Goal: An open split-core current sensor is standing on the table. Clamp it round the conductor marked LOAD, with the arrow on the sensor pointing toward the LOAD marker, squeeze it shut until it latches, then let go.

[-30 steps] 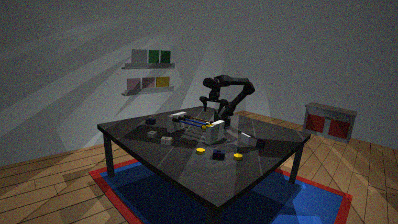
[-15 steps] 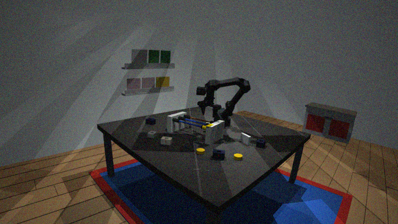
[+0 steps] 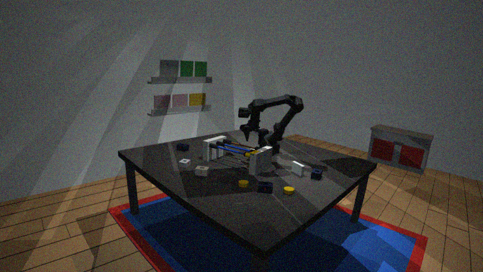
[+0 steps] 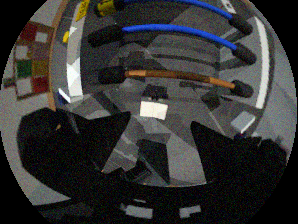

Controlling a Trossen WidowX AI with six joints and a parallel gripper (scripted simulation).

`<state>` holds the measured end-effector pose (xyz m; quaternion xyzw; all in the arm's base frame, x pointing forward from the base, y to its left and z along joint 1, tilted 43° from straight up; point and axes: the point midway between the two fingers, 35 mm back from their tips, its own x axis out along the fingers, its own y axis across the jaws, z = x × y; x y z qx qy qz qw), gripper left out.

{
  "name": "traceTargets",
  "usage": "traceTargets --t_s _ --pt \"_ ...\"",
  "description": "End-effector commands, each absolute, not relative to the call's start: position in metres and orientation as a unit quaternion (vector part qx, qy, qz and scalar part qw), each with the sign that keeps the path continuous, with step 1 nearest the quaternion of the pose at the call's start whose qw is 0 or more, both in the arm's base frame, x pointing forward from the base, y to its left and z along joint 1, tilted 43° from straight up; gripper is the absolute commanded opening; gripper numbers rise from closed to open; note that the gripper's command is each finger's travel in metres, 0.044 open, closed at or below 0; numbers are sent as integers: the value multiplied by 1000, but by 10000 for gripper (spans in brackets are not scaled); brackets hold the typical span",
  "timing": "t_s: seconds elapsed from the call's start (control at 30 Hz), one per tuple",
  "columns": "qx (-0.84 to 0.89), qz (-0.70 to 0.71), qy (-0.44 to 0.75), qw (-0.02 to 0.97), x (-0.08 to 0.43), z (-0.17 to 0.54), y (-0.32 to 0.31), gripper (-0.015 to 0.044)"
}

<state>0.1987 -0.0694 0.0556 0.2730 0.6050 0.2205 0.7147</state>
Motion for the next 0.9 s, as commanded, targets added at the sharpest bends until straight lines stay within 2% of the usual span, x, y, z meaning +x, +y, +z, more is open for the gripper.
traceTargets --t_s 0.0,0.87 --pt "278 222 608 710 199 48 -63 440" --pt "279 223 607 710 204 18 -34 440"
